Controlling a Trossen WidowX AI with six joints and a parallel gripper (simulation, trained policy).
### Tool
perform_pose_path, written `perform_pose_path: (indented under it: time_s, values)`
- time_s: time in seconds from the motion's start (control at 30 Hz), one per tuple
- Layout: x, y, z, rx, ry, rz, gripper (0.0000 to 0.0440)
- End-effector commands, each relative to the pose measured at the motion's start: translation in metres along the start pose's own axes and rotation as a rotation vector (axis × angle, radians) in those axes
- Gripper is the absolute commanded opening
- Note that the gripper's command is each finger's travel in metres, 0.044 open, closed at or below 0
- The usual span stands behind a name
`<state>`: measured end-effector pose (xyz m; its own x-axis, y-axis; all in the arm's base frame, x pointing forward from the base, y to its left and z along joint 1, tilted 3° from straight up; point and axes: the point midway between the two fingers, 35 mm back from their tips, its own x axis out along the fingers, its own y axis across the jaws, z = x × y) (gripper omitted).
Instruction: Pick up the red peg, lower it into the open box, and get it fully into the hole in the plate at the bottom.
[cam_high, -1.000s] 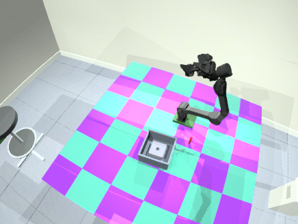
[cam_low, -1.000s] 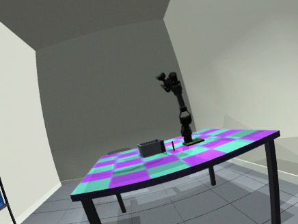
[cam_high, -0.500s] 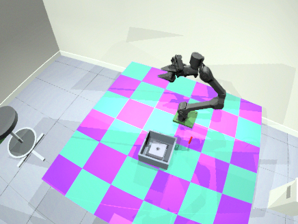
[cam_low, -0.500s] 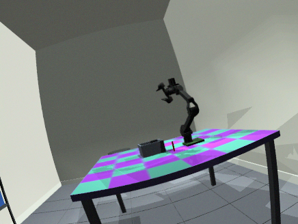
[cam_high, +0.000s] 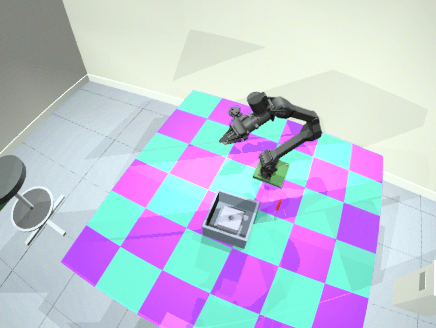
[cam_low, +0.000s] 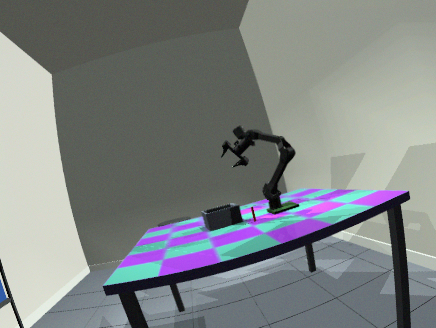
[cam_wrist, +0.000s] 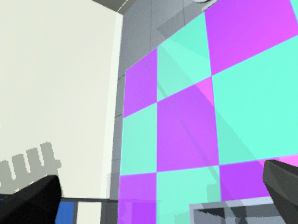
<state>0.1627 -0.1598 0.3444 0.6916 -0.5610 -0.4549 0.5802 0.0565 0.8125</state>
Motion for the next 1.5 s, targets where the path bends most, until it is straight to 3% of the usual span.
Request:
perform_pose_path:
  time_s: [0.0, 0.27, 0.57, 1.47]
  values:
    - [0.013, -0.008, -0.017, -0.038, 0.071, -0.061, 0.044]
    - [0.034, -0.027, -0.072, -0.171, 0.269, -0.206, 0.044]
    - [0.037, -0.046, -0.133, -0.341, 0.458, -0.343, 0.044]
    - [-0.02, -0.124, -0.274, -0.761, 0.784, -0.661, 0.044]
